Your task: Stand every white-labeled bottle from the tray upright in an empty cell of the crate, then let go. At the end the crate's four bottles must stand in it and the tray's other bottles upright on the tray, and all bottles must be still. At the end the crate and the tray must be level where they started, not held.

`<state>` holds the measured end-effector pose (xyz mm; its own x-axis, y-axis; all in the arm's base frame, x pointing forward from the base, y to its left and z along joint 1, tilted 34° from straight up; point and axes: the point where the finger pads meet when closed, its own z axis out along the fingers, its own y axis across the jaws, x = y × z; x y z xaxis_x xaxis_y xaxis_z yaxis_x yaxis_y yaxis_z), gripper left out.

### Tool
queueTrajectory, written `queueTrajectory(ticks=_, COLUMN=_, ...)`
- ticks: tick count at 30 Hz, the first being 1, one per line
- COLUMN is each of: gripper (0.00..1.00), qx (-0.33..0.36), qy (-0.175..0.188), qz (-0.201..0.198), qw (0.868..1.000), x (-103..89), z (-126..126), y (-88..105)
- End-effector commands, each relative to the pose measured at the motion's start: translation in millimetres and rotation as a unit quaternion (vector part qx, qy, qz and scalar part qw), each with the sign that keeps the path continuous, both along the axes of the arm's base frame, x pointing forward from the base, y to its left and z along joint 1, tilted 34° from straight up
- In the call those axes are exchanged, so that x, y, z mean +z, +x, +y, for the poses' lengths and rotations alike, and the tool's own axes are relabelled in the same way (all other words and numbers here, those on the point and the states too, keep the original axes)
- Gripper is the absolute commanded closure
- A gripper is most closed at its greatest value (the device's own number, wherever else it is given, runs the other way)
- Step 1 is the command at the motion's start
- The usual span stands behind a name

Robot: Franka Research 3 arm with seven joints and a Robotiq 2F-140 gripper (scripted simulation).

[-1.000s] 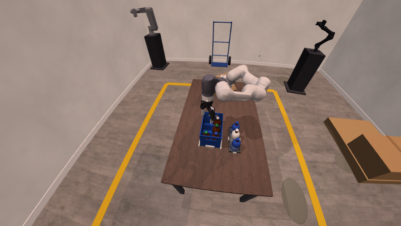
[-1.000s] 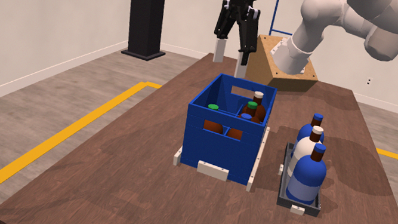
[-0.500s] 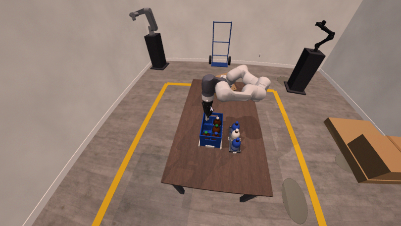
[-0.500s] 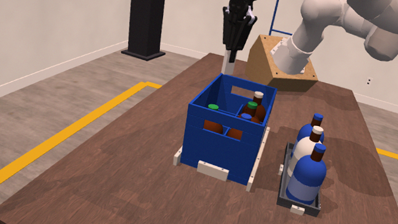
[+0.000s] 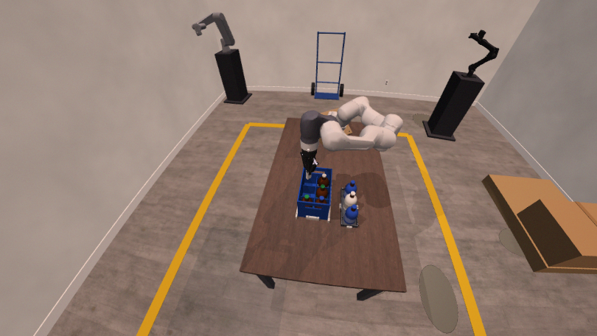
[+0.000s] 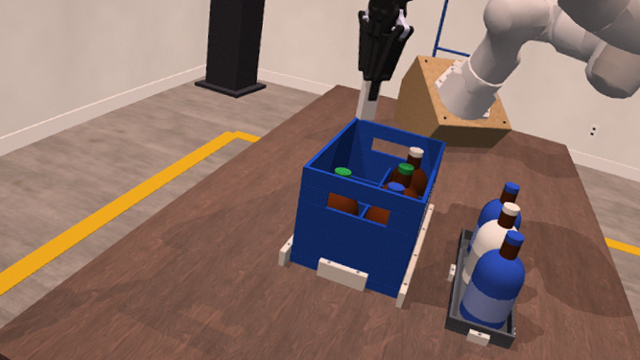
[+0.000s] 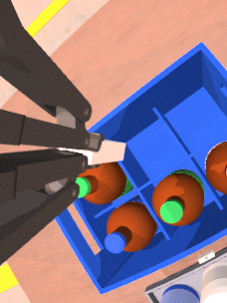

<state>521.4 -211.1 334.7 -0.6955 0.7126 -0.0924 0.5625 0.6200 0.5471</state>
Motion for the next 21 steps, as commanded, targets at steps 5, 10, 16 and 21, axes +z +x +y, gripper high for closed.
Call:
queueTrajectory(ticks=5, gripper=1.00, qx=-0.003, qy=-0.003, qz=0.011, qw=1.000, x=32.7, z=79.5, y=13.2)
queueTrajectory(ticks=10, gripper=1.00, qx=0.003, qy=-0.002, qz=0.003, qw=1.000, x=65.8, z=159.7, y=10.0)
queueTrajectory(ticks=16, gripper=0.62, qx=0.005, qy=-0.001, qz=0.001, qw=1.000, x=99.1, z=248.1, y=1.8)
queueTrajectory(ticks=21, gripper=0.62, qx=0.005, qy=-0.001, qz=0.001, qw=1.000, x=99.7, z=249.9, y=1.6)
